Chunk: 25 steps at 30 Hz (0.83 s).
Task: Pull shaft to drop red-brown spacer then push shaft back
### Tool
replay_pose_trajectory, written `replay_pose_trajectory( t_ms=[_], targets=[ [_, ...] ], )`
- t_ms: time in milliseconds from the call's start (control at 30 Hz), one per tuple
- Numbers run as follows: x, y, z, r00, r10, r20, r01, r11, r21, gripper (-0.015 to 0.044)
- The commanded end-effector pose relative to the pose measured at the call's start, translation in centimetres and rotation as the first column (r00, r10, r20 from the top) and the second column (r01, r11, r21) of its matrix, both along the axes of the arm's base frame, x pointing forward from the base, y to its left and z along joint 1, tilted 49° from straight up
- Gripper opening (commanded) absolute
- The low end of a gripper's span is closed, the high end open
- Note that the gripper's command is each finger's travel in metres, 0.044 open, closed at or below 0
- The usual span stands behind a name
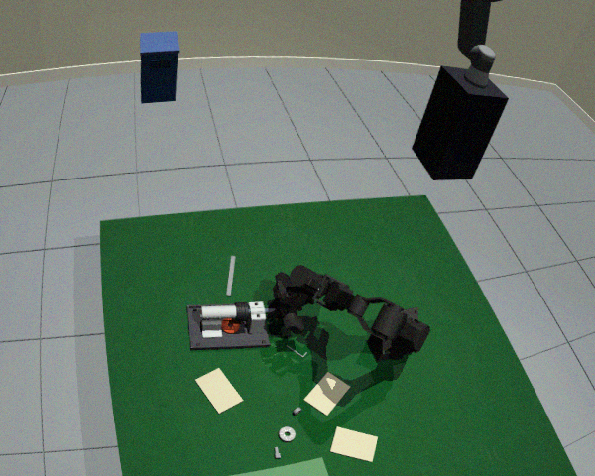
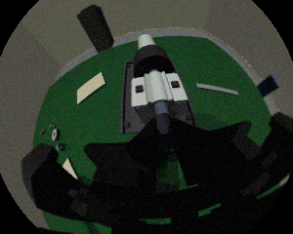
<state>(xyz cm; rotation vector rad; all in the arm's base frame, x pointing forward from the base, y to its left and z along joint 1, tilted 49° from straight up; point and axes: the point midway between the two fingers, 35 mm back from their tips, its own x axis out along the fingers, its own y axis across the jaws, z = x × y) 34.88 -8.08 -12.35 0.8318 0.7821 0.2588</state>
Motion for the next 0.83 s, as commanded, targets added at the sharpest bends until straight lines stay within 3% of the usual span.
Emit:
replay_pose_trajectory(
  t_ms=[0, 367, 800],
  targets=[
    [0.31, -0.07, 0.06, 1.000, -0.002, 0.002, 0.002, 1.000, 0.002, 0.0000],
    [0.45, -0.06, 0.05, 1.000, -0.002, 0.002, 0.002, 1.000, 0.002, 0.0000],
    [-0.12, -0.18, 0.10, 1.000, -0.001, -0.001, 0.001, 1.000, 0.003, 0.0341]
  ],
)
